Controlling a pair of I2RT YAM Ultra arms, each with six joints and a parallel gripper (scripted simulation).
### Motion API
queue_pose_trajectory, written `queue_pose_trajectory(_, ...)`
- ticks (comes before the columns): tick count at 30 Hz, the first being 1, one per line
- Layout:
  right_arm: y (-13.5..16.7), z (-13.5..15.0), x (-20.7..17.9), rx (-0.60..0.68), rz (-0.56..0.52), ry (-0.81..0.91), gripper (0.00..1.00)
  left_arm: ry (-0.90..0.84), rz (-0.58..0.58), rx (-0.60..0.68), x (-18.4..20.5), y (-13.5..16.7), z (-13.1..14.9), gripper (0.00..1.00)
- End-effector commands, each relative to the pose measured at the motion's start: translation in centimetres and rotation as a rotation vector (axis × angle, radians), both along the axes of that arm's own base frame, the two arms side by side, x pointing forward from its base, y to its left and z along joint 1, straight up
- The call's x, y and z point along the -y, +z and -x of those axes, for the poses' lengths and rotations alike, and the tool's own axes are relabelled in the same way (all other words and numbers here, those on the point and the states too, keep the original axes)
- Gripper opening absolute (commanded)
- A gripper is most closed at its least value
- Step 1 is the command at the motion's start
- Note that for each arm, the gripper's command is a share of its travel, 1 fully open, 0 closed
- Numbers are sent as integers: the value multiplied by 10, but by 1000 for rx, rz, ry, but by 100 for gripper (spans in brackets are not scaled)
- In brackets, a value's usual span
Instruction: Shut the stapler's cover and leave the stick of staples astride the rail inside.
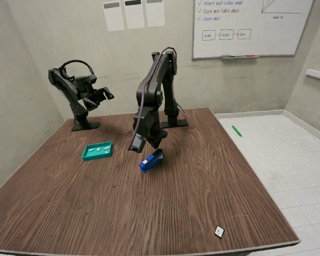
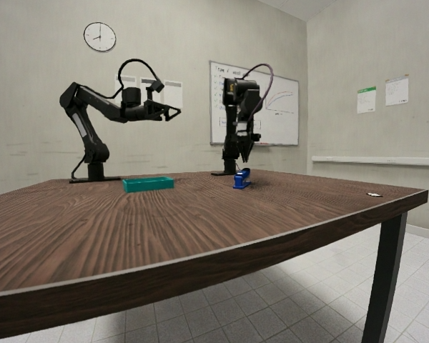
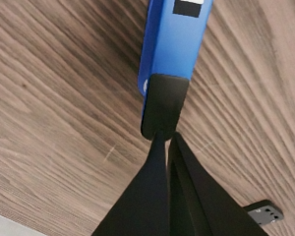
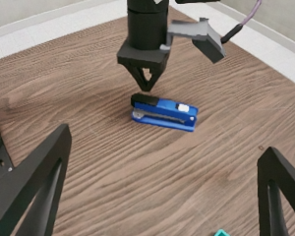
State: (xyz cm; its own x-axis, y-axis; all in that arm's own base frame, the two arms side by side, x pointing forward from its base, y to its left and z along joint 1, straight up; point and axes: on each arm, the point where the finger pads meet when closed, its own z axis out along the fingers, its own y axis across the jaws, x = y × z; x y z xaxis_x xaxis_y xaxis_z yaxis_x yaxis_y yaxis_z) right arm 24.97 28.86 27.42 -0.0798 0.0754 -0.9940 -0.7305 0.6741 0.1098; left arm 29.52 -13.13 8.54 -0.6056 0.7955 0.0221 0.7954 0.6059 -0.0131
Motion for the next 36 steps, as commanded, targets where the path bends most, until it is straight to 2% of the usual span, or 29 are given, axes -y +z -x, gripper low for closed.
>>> queue_pose_trajectory(1, -1, 4, 1, 1, 13, 17, 100, -10, 33, 62, 9, 14, -10, 11)
queue_pose_trajectory(2, -1, 4, 1, 1, 13, 17, 100, -10, 33, 62, 9, 14, -10, 11)
queue_pose_trajectory(7, 4, -14, 15, -6, 46, -38, 100, 52, 117, 155, 19, 13, -24, 68)
queue_pose_trajectory(10, 19, -45, 44, -6, 66, -146, 100, 100, 195, 255, 23, 19, -27, 100)
queue_pose_trajectory(17, 60, -105, 130, 4, 92, -409, 100, 184, 338, 438, 29, 30, -22, 100)
queue_pose_trajectory(19, 60, -105, 130, 4, 92, -409, 100, 184, 338, 438, 29, 30, -22, 100)
queue_pose_trajectory(23, 84, -123, 183, 10, 105, -551, 100, 236, 399, 539, 28, 35, -21, 100)
queue_pose_trajectory(28, 114, -132, 245, 27, 112, -710, 100, 274, 460, 614, 29, 34, -14, 100)
queue_pose_trajectory(32, 130, -131, 276, 42, 113, -789, 100, 282, 476, 630, 28, 31, -7, 100)
queue_pose_trajectory(36, 135, -131, 283, 48, 111, -808, 100, 280, 466, 615, 27, 26, -3, 100)
